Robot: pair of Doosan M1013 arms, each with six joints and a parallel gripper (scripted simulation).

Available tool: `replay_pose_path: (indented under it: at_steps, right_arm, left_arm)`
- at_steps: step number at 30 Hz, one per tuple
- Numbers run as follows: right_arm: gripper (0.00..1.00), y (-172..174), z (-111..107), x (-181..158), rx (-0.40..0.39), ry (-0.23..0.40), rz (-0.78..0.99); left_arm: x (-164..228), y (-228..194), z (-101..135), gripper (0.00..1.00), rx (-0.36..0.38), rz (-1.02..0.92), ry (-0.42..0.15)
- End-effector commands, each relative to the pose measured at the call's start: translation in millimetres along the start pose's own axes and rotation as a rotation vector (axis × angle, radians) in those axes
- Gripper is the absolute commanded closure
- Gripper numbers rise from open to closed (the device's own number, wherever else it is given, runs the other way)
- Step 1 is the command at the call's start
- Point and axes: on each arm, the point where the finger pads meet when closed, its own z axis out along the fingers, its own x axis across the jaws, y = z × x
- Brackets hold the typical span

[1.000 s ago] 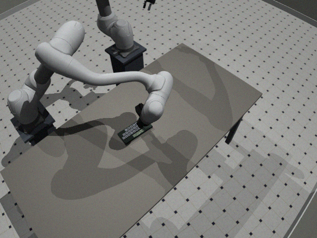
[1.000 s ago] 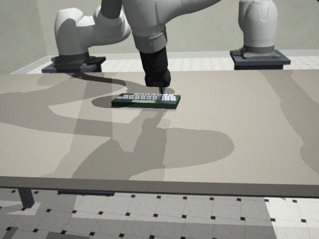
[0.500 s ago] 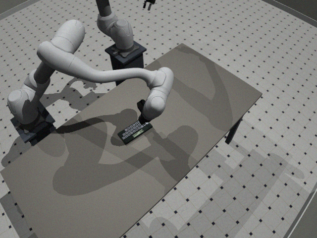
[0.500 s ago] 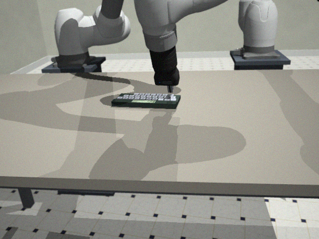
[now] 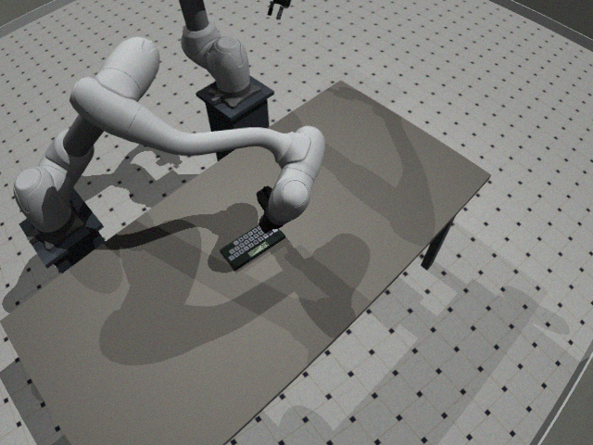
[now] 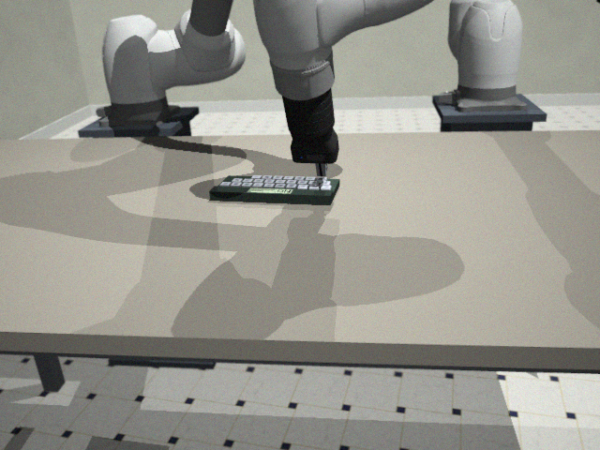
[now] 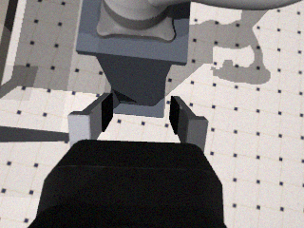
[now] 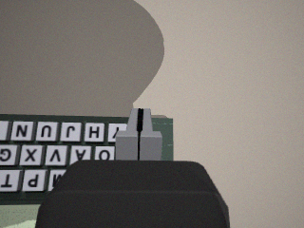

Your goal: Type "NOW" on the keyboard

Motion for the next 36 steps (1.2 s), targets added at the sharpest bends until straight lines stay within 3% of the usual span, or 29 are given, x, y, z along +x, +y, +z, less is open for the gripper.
replay_pose_path:
  at_steps: [1, 36]
  right_arm:
    - [1.0, 0.2, -0.2, 0.5, -0.001, 0.002, -0.001]
    - [1.0, 2.0, 3.6, 0.5, -0.001, 0.002, -0.001]
  left_arm:
    - [0.1, 0.1, -0.6, 0.0, -0.001, 0.0, 0.0]
    - [0.1, 0.1, -0.6, 0.0, -0.001, 0.0, 0.0]
